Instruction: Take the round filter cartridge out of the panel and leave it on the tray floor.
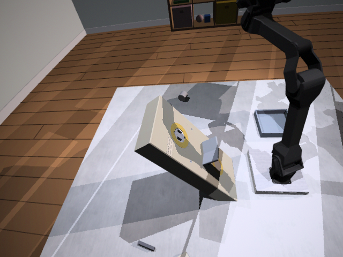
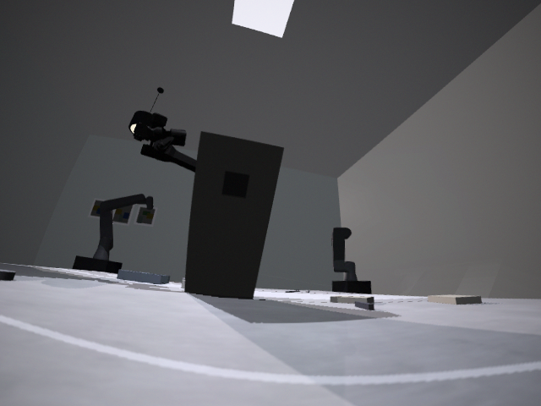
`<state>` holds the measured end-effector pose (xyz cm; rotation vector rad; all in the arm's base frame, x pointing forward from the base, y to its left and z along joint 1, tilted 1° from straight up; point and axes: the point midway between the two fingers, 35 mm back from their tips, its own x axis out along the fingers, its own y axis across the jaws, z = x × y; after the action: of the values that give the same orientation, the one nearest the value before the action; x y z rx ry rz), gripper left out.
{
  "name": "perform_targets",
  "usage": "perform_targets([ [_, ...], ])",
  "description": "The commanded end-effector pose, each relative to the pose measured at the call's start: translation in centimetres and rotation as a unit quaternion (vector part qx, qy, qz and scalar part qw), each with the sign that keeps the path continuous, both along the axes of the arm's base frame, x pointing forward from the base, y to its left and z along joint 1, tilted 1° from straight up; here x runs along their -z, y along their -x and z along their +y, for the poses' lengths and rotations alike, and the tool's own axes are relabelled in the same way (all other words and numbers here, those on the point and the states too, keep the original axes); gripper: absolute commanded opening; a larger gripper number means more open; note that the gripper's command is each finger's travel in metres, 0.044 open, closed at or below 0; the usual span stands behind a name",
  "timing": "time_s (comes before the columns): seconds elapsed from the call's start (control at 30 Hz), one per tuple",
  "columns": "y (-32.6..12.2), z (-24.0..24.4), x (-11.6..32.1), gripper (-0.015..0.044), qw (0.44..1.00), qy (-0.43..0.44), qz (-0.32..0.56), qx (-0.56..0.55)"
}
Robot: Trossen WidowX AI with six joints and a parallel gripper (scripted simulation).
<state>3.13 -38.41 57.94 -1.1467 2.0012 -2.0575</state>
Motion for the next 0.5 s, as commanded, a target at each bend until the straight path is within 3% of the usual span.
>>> perform_targets([
  [0.0,-0.2,0.0,0.0,0.0374,1.000,0.001,0.000,-0.005],
  [0.33,-12.0,1.7,-0.3,0.0111,0.944,0.045,-0.022,-0.325],
  [0.47,-17.0,3.8,1.0,0.0096,0.885,0.034,-0.062,-0.460],
])
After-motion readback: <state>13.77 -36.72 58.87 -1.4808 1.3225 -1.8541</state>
